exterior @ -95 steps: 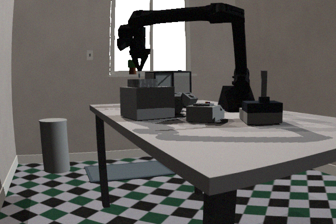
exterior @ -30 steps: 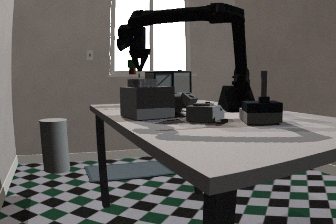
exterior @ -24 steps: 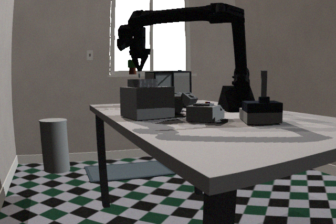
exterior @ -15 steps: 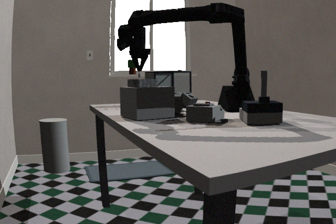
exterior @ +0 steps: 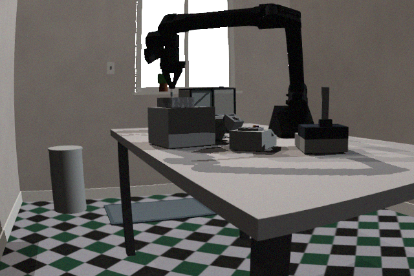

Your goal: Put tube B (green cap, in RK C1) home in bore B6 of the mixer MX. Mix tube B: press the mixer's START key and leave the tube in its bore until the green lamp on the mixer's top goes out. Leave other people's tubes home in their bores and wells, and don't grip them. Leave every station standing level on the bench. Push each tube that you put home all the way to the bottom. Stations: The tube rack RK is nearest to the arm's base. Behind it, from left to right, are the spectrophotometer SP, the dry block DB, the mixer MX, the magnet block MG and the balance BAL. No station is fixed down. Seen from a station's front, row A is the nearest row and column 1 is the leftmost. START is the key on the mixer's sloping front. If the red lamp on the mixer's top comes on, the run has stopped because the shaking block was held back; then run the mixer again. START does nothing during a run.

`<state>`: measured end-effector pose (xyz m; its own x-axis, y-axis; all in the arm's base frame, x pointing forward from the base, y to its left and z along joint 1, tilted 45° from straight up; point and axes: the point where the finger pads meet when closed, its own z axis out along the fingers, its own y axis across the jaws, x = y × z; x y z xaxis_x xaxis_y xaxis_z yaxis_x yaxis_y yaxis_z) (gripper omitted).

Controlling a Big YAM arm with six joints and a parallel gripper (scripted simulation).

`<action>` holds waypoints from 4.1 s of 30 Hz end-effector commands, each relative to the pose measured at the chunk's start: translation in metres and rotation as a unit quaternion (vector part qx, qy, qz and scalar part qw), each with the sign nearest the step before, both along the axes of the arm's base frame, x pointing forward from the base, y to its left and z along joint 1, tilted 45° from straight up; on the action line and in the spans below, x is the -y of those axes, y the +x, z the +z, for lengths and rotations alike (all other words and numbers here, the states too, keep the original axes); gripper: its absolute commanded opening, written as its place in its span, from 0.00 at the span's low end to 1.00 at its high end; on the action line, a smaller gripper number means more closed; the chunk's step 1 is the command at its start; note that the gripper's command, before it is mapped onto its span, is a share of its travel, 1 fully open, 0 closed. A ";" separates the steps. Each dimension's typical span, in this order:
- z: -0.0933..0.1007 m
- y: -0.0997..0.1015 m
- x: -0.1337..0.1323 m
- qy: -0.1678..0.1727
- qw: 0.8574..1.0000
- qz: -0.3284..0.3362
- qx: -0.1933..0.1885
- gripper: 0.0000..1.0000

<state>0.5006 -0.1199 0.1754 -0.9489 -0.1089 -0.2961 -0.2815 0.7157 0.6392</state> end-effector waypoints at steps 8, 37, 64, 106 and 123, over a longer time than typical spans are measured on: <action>0.011 0.008 -0.009 -0.003 1.000 0.005 0.010 0.09; 0.016 0.006 -0.013 -0.004 1.000 0.005 0.013 0.09; 0.014 0.007 -0.014 -0.004 1.000 0.005 0.013 0.09; 0.019 0.014 -0.011 -0.008 1.000 0.005 0.021 0.09; 0.020 0.017 -0.010 -0.009 1.000 0.005 0.022 0.09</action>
<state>0.5011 -0.1153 0.1768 -0.9506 -0.1057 -0.2919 -0.2767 0.7148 0.6423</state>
